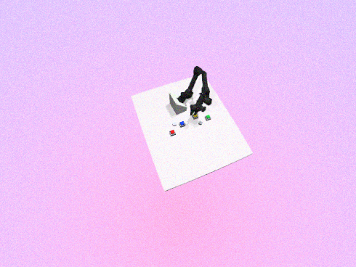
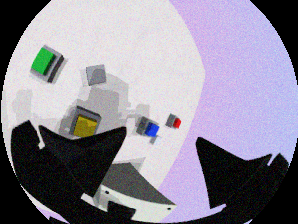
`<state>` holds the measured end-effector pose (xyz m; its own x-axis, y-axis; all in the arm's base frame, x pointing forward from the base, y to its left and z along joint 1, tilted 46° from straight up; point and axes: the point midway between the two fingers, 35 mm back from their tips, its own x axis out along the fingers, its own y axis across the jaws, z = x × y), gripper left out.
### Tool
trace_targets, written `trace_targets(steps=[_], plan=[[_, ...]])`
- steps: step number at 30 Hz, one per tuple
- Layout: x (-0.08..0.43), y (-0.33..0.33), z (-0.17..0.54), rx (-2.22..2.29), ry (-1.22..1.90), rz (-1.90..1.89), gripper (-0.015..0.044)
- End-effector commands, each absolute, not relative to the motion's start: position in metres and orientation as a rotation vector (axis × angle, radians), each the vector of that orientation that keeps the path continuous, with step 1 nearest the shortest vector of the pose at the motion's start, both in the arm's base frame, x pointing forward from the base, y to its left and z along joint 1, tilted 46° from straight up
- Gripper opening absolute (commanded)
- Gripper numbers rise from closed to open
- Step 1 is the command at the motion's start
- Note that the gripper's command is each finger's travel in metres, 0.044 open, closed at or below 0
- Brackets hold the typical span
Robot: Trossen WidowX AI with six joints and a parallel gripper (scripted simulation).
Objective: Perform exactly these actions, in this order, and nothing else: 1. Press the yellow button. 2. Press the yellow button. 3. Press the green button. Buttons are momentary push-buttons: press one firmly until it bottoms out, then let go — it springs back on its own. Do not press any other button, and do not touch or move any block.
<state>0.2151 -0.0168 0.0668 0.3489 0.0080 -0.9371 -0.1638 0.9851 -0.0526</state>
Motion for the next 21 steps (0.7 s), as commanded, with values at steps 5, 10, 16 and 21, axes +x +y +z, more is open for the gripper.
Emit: trace_targets(steps=[5, 10, 16, 21], plan=[[0.1867, 0.006, 0.096, 0.721, 1.476, 0.534, 0.04], [0.1867, 0.006, 0.096, 0.721, 1.476, 0.534, 0.04], [0.1867, 0.006, 0.096, 0.721, 1.476, 0.534, 0.04], [0.187, 0.0073, 0.0945, 0.721, 1.476, 0.533, 0.0374]])
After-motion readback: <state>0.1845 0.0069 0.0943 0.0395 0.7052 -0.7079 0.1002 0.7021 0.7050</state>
